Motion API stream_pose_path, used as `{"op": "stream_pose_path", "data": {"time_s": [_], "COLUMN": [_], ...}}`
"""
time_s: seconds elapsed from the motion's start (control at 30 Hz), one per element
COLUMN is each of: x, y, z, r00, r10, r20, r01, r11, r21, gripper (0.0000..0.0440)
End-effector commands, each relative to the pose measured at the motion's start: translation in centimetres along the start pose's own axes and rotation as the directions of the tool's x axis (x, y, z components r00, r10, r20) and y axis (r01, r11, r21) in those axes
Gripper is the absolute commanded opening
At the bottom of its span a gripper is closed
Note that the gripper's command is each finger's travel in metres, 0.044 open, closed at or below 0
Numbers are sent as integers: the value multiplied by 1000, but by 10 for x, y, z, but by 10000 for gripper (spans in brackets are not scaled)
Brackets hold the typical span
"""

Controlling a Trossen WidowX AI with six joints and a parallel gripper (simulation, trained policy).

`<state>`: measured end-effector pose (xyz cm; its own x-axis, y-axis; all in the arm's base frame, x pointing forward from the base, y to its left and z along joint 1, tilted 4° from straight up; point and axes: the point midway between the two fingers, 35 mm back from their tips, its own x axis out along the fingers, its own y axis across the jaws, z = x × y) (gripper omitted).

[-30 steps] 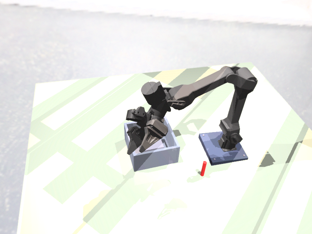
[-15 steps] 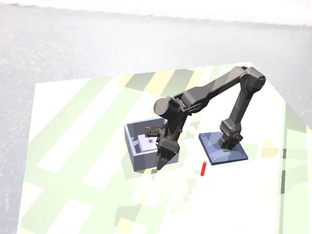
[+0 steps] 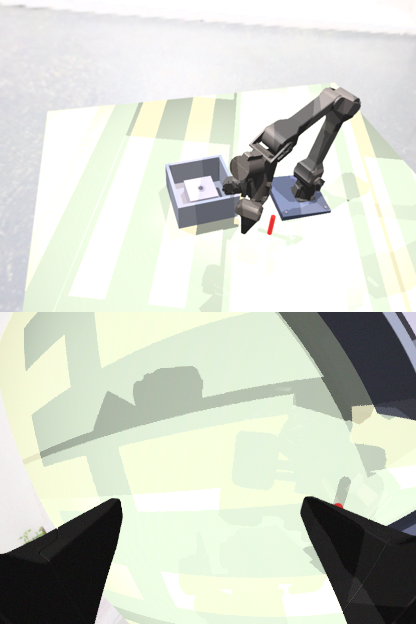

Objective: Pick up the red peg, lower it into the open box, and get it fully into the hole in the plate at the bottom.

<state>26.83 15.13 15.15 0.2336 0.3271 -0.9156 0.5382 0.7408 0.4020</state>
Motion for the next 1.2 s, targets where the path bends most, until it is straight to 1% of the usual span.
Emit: {"op": "stream_pose_path", "data": {"time_s": [0.0, 0.2, 0.4, 0.63, 0.93, 1.0, 1.03, 1.17], "x": [0, 1, 7, 29, 68, 73, 76, 85], "y": [-24, -58, -82, -101, -116, -118, -120, -126], "z": [-20, -49, -66, -73, -70, -69, -68, -68], "r00": [992, 952, 910, 883, 882, 881, 880, 871], "r10": [-126, -304, -415, -470, -464, -464, -466, -481], "r20": [-12, -26, -16, 11, 81, 92, 96, 97], "r01": [126, 304, 413, 462, 449, 449, 452, 469], "r11": [990, 945, 898, 872, 881, 882, 881, 874], "r21": [57, 122, 153, 166, 151, 142, 137, 125], "gripper": [430, 431, 432, 434, 423, 411, 396, 295]}}
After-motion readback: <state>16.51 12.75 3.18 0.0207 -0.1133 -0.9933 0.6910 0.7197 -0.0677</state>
